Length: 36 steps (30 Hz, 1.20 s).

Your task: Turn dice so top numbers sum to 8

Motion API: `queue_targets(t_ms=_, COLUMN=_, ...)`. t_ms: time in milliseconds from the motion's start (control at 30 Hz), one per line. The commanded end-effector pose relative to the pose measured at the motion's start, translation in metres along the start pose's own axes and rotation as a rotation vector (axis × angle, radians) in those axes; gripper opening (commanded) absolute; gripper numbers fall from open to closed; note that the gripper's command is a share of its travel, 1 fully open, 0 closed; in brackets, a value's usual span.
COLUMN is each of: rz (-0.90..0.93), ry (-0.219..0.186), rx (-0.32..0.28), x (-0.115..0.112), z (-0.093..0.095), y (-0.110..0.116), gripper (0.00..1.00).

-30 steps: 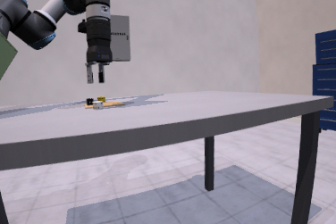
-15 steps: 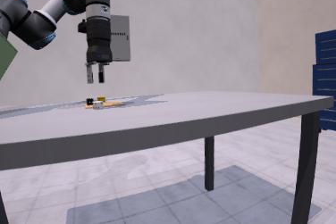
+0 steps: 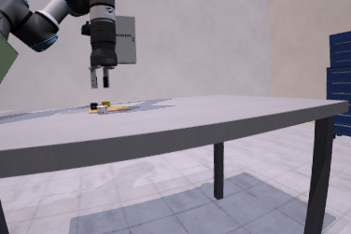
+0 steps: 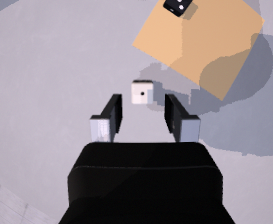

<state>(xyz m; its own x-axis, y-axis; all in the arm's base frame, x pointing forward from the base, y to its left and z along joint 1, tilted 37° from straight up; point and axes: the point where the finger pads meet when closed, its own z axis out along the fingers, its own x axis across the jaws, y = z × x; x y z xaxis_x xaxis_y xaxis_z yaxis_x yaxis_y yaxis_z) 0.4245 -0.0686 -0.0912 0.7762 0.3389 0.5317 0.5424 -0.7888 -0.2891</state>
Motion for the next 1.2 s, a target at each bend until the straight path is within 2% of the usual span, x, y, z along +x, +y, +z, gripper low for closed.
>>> queue_targets(t_ms=0, rz=0.000, ry=0.000, rx=-0.001, x=0.000, z=0.004, y=0.000, gripper=0.79)
queue_targets(t_ms=1167, rz=0.000, ry=0.000, rx=-0.001, x=0.000, z=0.045, y=0.001, gripper=0.79)
